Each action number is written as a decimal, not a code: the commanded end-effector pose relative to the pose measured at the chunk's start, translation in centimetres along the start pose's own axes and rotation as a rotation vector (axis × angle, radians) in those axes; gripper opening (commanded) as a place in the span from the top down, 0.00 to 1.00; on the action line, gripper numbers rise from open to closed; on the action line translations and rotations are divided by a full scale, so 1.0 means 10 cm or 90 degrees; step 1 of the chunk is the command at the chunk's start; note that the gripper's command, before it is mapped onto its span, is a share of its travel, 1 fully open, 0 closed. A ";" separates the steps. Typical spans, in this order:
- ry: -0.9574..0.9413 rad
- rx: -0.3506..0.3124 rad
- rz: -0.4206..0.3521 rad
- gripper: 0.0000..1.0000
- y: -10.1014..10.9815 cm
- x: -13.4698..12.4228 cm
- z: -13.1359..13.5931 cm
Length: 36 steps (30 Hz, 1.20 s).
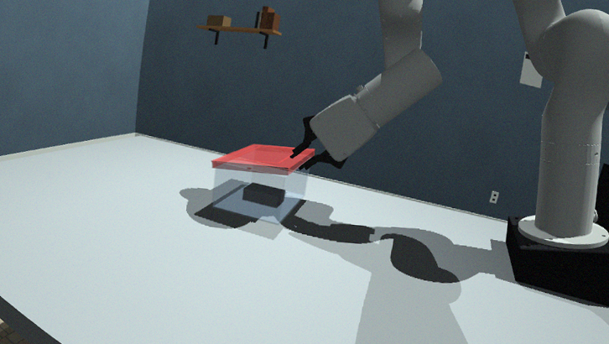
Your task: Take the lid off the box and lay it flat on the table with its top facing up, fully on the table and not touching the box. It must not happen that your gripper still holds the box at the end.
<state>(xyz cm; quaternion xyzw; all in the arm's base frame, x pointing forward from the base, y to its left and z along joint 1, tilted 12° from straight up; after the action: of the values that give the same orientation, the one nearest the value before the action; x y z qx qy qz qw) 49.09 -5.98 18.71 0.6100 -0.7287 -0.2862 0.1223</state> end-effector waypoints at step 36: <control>0.000 -0.024 0.006 1.00 0.03 -0.02 -0.07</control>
<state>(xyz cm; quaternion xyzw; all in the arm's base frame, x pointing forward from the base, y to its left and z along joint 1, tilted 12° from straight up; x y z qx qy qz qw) 49.20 -5.96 19.49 0.6038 -0.7262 -0.2995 0.1354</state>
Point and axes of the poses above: the point where the finger pads meet when closed, its own y axis back along the fingers, its own z axis across the jaws, x = y × z, the point moved 6 cm from there along y, back along the fingers, and after that the axes turned 15 degrees about -y, right-handed, at the moved point
